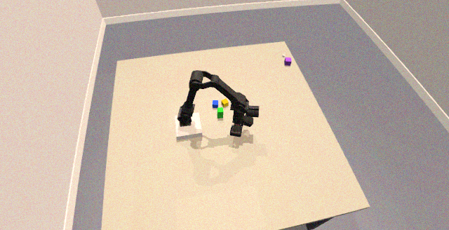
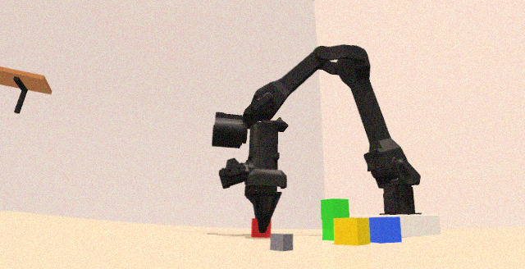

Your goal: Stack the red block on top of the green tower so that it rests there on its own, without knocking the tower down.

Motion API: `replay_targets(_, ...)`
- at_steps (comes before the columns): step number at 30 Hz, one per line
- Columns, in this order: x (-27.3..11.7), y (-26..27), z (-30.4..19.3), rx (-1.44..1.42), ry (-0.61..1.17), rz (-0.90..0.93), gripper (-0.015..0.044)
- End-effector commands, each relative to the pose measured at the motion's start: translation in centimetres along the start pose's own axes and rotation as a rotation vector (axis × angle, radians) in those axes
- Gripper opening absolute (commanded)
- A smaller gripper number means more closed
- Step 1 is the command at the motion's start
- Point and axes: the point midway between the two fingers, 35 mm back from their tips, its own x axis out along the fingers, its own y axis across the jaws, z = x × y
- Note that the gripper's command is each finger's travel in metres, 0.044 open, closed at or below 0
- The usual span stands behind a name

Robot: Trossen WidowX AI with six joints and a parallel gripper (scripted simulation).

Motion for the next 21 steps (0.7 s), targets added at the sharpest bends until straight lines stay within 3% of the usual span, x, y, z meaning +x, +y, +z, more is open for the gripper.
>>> replay_targets(1,0.0,0.0,0.1,0.005,-0.003,-0.003,0.0125)
replay_targets(5,0.0,0.0,0.1,0.005,-0.003,-0.003,0.0098)
replay_targets(9,-1.2,0.0,0.1,0.005,-0.003,-0.003,0.0)
replay_targets(21,-7.7,0.0,0.0,0.005,-0.003,-0.004,0.0)
